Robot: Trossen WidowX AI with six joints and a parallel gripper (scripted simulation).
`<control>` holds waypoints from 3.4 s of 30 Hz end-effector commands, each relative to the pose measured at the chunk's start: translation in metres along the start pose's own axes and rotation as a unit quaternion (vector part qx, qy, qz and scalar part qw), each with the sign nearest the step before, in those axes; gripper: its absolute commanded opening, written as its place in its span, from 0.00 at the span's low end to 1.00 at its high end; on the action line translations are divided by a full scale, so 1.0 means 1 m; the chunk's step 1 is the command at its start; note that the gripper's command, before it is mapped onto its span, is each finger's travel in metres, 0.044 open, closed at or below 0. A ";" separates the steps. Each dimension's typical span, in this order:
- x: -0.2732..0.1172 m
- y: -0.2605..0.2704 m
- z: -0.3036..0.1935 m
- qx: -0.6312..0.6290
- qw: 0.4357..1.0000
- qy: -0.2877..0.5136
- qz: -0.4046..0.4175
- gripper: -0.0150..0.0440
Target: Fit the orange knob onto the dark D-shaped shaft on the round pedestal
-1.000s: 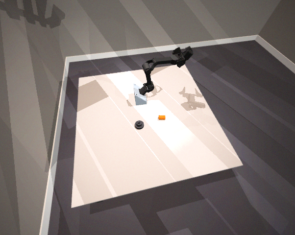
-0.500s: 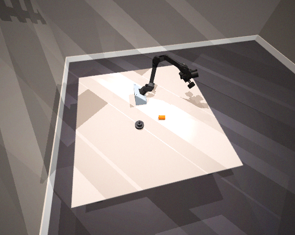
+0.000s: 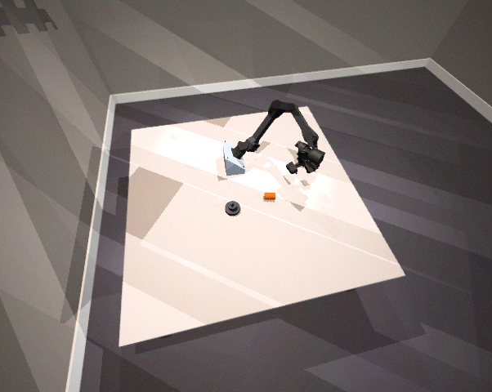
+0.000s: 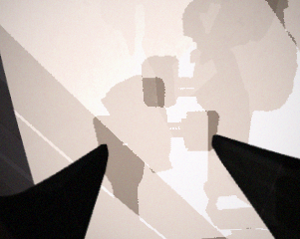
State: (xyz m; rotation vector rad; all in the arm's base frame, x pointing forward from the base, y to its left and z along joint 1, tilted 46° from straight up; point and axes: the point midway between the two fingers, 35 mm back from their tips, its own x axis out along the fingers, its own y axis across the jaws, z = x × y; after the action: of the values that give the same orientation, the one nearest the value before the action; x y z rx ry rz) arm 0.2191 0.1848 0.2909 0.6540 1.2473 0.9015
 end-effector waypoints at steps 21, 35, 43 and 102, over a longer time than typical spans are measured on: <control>-0.129 -0.206 0.025 0.862 0.497 -0.097 0.027 1.00; -0.038 -0.230 0.027 0.845 0.532 -0.059 0.006 1.00; -0.027 -0.233 0.027 0.844 0.533 -0.058 0.006 1.00; 0.032 -0.247 0.026 0.844 0.533 -0.057 0.007 0.60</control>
State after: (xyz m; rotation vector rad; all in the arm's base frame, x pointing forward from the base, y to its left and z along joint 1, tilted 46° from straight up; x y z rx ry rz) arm 0.2999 0.0867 0.0749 2.1511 1.7084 -0.7670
